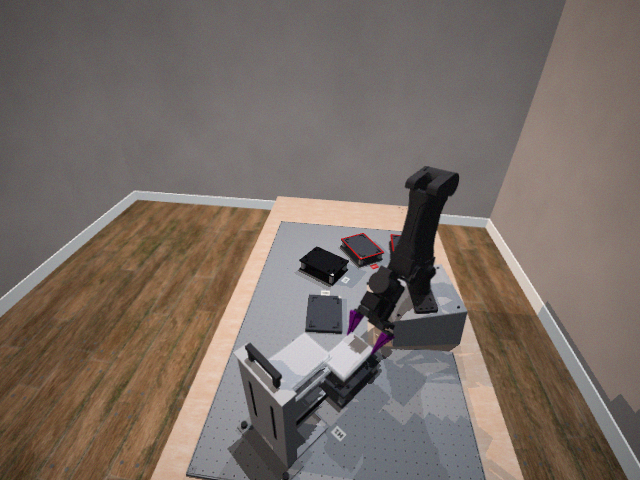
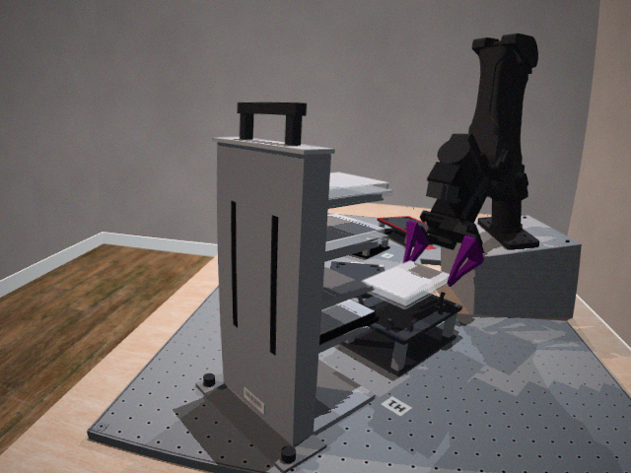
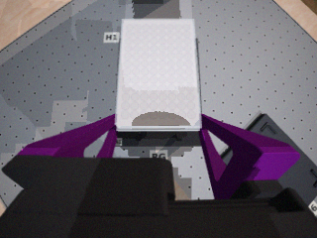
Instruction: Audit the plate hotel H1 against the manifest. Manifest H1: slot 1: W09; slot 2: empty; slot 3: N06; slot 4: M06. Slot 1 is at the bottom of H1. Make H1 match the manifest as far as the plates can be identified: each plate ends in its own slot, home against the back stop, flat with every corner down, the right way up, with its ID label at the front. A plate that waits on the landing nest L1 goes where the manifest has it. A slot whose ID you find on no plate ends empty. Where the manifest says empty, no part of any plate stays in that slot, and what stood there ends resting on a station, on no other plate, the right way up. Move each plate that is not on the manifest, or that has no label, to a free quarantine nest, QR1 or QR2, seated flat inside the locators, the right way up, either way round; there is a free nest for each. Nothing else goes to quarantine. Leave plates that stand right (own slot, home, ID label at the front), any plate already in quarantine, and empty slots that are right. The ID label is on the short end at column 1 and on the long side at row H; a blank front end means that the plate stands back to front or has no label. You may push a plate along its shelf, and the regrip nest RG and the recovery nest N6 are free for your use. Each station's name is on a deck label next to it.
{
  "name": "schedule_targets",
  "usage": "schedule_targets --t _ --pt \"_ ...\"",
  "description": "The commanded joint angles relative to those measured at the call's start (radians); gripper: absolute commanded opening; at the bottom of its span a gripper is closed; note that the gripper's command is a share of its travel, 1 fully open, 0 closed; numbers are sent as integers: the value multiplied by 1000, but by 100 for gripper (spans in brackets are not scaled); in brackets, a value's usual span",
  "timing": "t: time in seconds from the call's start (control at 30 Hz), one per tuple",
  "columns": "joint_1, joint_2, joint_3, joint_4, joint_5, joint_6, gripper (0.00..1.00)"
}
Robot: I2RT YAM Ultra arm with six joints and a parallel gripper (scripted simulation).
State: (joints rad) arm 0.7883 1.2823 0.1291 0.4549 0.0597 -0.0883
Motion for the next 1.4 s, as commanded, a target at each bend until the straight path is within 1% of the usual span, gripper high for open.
schedule_targets --t 0.0,1.37 --pt "0 3 2 45 -2 -3 86" --pt "-13 179 -31 254 -12 -11 86"
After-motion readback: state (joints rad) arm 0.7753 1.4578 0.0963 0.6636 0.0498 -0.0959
